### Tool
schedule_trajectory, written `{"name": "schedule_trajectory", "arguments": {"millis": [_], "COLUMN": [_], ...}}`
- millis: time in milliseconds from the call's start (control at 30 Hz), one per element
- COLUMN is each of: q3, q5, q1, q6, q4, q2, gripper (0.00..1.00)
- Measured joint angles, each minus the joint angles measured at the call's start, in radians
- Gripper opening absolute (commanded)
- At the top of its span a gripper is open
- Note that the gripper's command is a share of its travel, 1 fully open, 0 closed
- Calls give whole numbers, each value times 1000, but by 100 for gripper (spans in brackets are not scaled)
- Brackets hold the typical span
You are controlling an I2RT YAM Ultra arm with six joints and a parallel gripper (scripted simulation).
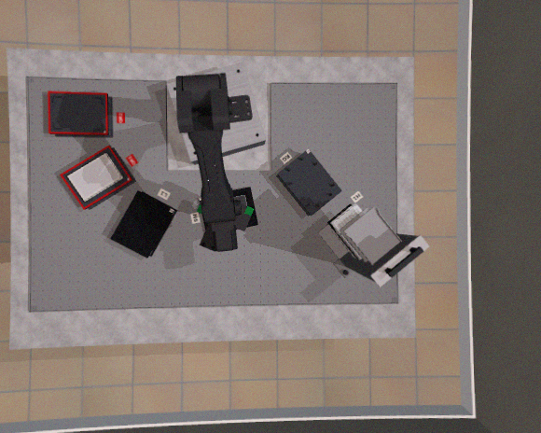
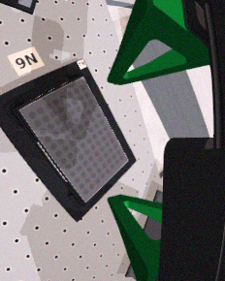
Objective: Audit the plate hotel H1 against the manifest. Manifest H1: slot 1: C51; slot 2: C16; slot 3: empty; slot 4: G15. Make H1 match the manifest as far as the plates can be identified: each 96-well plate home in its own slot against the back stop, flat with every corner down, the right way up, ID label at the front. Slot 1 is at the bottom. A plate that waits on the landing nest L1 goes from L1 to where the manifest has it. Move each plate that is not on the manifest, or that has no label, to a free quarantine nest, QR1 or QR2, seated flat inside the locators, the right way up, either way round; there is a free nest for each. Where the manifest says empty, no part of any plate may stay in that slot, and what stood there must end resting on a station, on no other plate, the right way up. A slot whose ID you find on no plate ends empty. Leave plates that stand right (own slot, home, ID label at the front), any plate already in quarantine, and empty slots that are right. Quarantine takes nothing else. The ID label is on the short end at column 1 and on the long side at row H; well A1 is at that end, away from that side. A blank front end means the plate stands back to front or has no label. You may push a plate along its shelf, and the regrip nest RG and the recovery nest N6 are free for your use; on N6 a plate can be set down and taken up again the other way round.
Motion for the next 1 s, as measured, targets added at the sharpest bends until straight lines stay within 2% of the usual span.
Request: {"name": "schedule_trajectory", "arguments": {"millis": [1000], "q3": [0], "q5": [0], "q1": [0], "q6": [-503], "q4": [0], "q2": [0], "gripper": [100]}}
